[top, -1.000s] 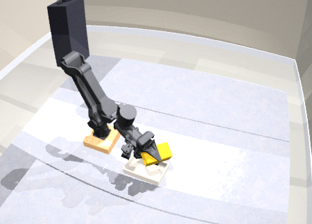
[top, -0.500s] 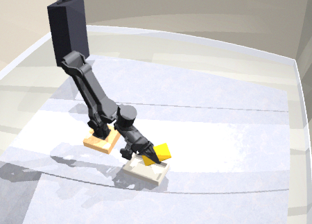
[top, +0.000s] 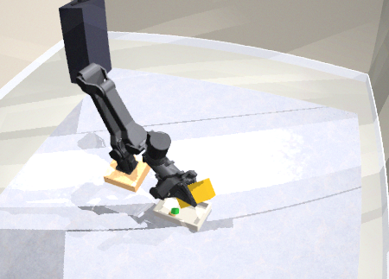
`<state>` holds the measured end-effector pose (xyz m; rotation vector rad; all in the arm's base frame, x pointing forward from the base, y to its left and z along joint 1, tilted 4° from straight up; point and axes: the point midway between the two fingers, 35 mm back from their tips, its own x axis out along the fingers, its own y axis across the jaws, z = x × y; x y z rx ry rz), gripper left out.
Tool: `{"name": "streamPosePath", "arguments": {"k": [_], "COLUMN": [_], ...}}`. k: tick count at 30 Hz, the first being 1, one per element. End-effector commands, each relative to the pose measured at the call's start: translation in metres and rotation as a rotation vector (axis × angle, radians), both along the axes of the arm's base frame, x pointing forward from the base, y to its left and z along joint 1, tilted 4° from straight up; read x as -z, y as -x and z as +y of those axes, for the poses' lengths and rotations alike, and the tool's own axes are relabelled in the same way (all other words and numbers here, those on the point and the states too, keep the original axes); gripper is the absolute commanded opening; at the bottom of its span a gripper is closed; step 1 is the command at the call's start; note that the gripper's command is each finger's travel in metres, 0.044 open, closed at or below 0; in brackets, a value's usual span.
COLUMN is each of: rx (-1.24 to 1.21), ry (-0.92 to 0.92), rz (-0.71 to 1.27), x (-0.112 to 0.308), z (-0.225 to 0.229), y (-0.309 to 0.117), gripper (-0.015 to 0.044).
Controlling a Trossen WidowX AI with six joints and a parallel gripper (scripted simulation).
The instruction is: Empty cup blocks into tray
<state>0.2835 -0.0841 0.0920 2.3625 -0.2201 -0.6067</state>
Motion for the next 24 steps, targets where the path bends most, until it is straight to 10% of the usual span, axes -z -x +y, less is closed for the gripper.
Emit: {"name": "streamPosePath", "arguments": {"k": [1,24], "rx": [0.027,0.211], "ry": [-0.064,-0.505], "rz": [-0.02,-0.177], "x": [0.0014,0.0046], "z": [-0.0001,0.0001], "y": [-0.0003,-0.0012], "gripper": [0.0,0.0]}}
